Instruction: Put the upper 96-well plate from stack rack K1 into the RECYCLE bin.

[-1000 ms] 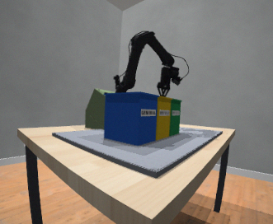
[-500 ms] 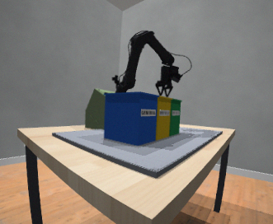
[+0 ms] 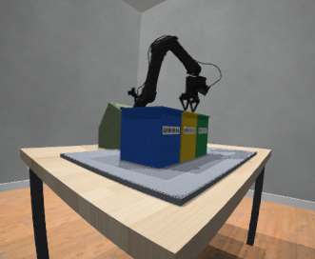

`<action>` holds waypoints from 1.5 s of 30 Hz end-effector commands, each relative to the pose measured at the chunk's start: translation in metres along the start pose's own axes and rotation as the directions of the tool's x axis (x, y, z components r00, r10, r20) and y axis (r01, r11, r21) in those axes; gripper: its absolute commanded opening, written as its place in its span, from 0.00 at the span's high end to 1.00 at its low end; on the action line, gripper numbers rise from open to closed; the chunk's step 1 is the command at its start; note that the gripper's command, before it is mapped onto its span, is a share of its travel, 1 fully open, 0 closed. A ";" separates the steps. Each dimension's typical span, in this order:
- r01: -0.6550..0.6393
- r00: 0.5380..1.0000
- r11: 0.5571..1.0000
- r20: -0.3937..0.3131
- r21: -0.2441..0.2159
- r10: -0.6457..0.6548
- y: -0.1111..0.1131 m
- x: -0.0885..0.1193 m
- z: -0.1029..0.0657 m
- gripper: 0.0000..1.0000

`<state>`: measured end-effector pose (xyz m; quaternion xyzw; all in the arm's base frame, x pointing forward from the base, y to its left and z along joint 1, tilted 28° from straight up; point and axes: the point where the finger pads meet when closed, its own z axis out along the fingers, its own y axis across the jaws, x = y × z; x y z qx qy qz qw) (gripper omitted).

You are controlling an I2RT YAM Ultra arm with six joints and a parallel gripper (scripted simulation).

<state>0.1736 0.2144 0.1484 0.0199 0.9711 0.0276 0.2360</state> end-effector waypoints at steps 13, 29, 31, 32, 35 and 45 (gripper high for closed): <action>0.003 1.000 1.000 0.021 -0.021 -0.002 0.009 -0.004 -0.009 0.00; 0.003 1.000 1.000 0.021 -0.021 -0.002 0.009 -0.004 -0.009 0.00; 0.003 1.000 1.000 0.021 -0.021 -0.002 0.009 -0.004 -0.009 0.00; 0.003 1.000 1.000 0.021 -0.021 -0.002 0.009 -0.004 -0.009 0.00; 0.008 1.000 1.000 0.023 -0.025 -0.008 0.011 -0.003 -0.004 0.00; -0.001 1.000 1.000 0.011 -0.013 0.002 0.003 -0.002 0.014 0.00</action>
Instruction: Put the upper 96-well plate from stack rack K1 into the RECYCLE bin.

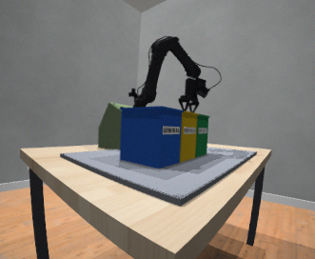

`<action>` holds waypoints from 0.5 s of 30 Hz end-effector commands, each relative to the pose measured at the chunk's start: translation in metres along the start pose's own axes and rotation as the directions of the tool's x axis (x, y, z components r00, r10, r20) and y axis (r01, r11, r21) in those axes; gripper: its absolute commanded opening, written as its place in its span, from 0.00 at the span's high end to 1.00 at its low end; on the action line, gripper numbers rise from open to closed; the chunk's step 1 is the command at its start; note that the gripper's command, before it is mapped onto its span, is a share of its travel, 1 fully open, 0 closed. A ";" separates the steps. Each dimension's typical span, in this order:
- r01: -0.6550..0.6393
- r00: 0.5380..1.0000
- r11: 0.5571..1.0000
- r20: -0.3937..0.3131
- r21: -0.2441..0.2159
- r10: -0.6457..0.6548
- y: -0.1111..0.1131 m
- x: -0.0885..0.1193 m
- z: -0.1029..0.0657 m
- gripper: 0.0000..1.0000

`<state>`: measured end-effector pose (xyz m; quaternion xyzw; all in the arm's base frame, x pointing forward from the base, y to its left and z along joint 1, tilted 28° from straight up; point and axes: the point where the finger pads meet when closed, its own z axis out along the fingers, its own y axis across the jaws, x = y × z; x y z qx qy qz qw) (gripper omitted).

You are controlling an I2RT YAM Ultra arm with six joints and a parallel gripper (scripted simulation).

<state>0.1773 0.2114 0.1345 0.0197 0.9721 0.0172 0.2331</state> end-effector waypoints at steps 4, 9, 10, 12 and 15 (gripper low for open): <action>0.003 1.000 1.000 0.004 -0.014 -0.003 0.005 -0.001 0.012 0.00; 0.002 1.000 1.000 0.006 -0.016 -0.002 0.005 -0.002 0.016 0.00; -0.016 0.999 0.997 0.042 -0.082 0.019 0.016 -0.014 -0.001 0.00; -0.005 1.000 1.000 0.016 -0.030 0.005 0.005 -0.004 0.017 0.00; 0.003 1.000 1.000 0.005 -0.014 -0.003 0.005 -0.001 0.027 0.00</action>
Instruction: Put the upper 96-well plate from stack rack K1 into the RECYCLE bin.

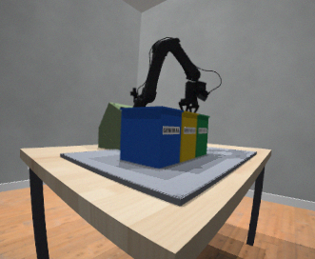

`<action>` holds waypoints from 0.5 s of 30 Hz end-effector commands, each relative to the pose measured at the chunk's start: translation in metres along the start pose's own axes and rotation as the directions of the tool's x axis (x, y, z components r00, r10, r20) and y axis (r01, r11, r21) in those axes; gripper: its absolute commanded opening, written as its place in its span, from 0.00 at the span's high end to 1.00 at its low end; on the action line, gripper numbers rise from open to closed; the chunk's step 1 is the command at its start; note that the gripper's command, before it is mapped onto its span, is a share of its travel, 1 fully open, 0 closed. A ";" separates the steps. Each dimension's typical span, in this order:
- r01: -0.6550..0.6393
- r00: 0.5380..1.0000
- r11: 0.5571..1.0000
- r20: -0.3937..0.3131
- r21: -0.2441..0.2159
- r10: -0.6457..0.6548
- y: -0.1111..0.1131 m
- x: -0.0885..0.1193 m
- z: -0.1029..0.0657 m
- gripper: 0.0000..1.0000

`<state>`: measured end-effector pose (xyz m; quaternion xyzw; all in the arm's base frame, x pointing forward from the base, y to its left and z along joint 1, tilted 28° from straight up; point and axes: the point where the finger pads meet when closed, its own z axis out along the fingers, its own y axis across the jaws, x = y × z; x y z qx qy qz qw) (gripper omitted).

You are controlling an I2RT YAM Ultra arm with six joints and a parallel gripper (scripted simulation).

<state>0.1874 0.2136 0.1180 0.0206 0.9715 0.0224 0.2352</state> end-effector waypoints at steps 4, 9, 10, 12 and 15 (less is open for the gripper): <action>0.007 1.000 1.000 0.001 -0.005 -0.007 0.003 0.000 0.014 0.00; 0.007 1.000 1.000 0.001 -0.004 -0.007 0.003 0.000 0.022 0.00; 0.007 1.000 1.000 0.001 -0.004 -0.007 0.003 0.000 0.022 0.00; -0.004 1.000 0.998 0.029 -0.059 0.006 0.016 -0.010 0.009 0.00; 0.007 1.000 1.000 0.001 -0.004 -0.007 0.002 0.000 0.029 0.00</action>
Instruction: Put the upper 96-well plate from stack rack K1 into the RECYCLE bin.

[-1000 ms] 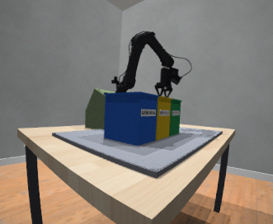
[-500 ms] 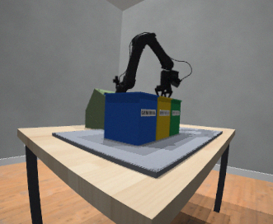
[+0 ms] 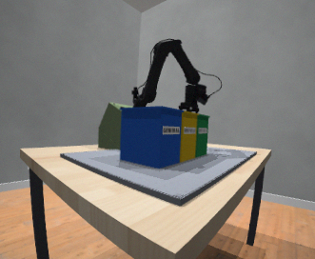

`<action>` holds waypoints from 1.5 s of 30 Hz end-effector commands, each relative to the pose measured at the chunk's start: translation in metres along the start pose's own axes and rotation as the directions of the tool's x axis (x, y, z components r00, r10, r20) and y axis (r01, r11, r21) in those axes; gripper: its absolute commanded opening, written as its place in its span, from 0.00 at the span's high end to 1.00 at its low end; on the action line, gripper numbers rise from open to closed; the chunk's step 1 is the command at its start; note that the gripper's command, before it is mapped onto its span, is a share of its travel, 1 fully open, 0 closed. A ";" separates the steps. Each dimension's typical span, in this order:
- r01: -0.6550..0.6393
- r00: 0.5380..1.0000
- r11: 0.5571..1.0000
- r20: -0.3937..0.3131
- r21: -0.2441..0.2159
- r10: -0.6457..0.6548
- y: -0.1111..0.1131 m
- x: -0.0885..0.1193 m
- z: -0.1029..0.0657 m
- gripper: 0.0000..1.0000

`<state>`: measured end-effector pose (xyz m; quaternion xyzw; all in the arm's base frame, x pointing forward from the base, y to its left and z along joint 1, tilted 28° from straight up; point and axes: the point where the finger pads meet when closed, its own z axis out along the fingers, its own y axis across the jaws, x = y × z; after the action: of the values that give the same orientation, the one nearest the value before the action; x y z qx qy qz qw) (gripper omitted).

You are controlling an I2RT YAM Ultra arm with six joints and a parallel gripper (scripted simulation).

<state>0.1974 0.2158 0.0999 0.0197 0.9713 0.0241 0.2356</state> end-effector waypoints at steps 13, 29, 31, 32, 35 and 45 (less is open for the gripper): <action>0.006 1.000 1.000 -0.001 -0.001 -0.006 0.001 0.001 0.026 0.00; 0.006 1.000 1.000 -0.001 -0.002 -0.006 0.001 0.001 0.051 0.00; -0.002 1.000 0.999 0.029 -0.050 0.004 0.017 -0.011 0.040 0.00; 0.000 1.000 1.000 0.014 -0.026 0.000 0.010 -0.006 0.049 0.00; 0.006 1.000 1.000 -0.002 -0.001 -0.006 0.000 0.001 0.059 0.00; 0.006 1.000 1.000 -0.001 -0.004 -0.006 0.001 0.001 0.075 0.00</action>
<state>0.2285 0.2173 0.0375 0.0201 0.9724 0.0196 0.2318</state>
